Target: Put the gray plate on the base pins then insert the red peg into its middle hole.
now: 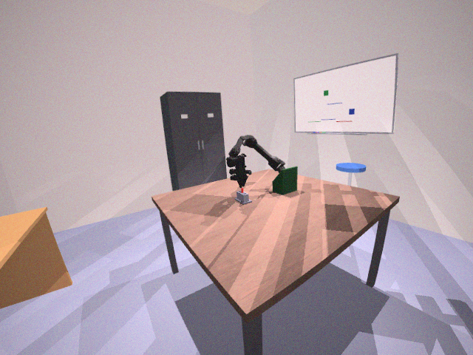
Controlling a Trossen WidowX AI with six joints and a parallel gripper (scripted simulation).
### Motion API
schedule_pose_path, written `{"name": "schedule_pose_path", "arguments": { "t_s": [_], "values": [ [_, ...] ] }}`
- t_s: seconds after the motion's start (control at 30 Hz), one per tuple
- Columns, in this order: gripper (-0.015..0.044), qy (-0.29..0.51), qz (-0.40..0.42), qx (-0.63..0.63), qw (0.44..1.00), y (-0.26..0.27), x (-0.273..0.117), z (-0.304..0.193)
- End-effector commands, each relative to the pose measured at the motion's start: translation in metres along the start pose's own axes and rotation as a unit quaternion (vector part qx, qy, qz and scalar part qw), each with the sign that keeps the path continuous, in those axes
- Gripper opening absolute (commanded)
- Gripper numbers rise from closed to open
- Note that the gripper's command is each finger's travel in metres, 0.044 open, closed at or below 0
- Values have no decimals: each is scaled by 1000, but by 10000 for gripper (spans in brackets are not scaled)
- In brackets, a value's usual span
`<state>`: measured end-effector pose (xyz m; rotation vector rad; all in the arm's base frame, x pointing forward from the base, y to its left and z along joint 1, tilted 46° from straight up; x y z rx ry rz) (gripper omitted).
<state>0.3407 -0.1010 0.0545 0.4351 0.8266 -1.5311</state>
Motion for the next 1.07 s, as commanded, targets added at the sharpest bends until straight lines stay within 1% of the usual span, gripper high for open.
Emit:
{"name": "schedule_pose_path", "arguments": {
  "t_s": [0.0,1.03],
  "values": [
    [150,0,0,0,1000,0,0,0],
    [150,-2,0,-4,1000,-4,-14,-4]
  ]
}}
Point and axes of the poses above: the point midway between the two fingers, 35 mm back from their tips, its own x axis out along the fingers, its own y axis across the jaws, z = x × y, the point moved 2 cm from there along -x, back along the fingers, and after that the axes turned 4 degrees about x, right-handed, at the moved point
